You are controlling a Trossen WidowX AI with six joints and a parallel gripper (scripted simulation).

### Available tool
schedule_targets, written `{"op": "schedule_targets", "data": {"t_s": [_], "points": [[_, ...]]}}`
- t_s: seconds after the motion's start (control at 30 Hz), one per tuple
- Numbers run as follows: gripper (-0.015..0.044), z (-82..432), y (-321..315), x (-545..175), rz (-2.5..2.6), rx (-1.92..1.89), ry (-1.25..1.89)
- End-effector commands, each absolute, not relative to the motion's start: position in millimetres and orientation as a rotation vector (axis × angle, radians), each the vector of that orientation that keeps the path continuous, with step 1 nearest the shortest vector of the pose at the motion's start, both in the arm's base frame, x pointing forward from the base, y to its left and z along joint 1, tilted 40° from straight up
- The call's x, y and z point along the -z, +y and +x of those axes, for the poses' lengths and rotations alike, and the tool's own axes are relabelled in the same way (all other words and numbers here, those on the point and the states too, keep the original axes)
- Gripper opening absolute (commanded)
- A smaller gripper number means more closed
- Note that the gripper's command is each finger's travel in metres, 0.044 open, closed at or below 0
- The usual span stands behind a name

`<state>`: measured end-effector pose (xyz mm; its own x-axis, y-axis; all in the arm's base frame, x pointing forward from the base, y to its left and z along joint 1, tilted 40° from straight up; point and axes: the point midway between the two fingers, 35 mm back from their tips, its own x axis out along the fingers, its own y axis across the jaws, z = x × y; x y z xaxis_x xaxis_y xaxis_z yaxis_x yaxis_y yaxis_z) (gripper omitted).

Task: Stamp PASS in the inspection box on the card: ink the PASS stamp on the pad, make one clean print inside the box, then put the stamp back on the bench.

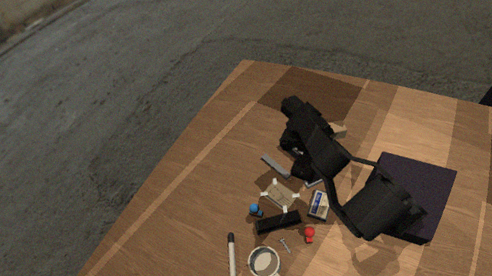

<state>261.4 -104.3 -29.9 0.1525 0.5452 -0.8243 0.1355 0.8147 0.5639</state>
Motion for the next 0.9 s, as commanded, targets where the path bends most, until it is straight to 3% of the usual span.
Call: {"op": "schedule_targets", "data": {"t_s": [0.0,0.87], "points": [[0.0000,262.1,-102.5,31.9,0.602,-0.317,1.406],[0.0000,264.2,-91.2,44.8,0.601,-0.316,1.404]]}}
